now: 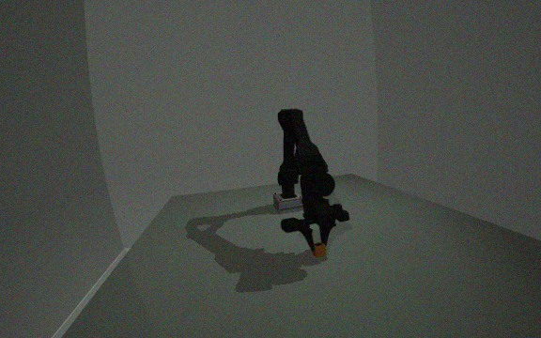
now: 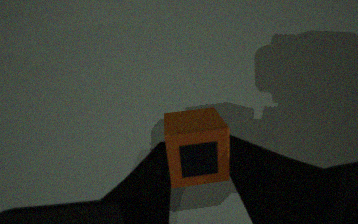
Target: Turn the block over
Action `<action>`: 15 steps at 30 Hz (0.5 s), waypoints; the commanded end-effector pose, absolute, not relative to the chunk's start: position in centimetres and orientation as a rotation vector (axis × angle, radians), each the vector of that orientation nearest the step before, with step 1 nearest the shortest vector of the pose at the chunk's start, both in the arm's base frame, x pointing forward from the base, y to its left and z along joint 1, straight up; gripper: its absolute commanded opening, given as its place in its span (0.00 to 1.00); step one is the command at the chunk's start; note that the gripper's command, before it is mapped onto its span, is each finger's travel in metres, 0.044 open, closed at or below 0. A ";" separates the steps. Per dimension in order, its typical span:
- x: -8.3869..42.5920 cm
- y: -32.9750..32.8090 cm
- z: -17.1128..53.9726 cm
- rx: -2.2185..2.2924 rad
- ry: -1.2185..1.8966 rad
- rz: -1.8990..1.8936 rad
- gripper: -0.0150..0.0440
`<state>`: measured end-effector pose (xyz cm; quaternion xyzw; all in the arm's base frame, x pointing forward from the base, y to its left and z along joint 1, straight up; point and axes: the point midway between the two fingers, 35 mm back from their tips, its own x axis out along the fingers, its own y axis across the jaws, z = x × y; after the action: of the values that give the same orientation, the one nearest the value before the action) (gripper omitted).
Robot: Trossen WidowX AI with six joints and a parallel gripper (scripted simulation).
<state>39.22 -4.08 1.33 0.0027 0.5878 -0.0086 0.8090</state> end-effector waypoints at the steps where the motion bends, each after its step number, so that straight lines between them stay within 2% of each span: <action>1: 39.1 -4.0 1.4 0.008 1.191 -0.015 0.25; 15: 38.4 -4.0 1.6 0.003 1.021 -0.015 0.25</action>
<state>38.47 -4.02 1.35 0.0021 0.5021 -0.0095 0.8647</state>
